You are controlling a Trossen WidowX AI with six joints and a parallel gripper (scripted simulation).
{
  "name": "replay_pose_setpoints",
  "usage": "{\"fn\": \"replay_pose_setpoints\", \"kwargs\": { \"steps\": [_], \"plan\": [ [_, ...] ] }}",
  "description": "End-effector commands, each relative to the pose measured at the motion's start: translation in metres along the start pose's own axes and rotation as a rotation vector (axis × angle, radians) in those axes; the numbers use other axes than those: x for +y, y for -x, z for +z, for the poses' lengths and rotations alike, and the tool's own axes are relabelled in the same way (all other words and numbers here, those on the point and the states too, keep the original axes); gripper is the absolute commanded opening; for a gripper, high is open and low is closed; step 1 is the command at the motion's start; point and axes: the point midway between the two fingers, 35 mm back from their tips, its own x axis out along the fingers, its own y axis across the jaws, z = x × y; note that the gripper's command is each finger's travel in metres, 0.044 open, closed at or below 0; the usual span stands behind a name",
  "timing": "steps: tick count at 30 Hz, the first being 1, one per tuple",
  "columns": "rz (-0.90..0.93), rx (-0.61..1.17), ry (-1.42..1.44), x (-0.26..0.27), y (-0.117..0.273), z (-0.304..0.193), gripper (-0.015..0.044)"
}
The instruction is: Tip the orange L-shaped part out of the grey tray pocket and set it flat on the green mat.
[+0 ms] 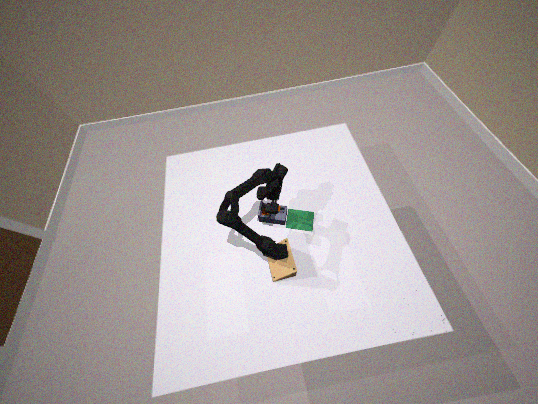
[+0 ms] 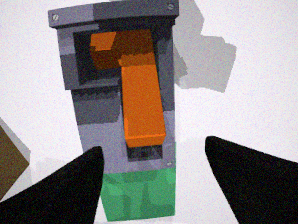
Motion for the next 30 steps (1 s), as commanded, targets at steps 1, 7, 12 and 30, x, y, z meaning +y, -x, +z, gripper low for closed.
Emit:
{"fn": "replay_pose_setpoints", "kwargs": {
  "steps": [1, 7, 12, 30],
  "plan": [
    [0.013, -0.007, -0.004, 0.004, -0.016, 0.001, 0.0280],
    [0.013, -0.007, -0.004, 0.004, -0.020, 0.001, 0.0280],
    [0.013, -0.007, -0.004, 0.003, -0.028, 0.001, 0.0280],
    [0.013, -0.009, -0.003, 0.004, -0.057, 0.001, 0.0280]
  ]
}}
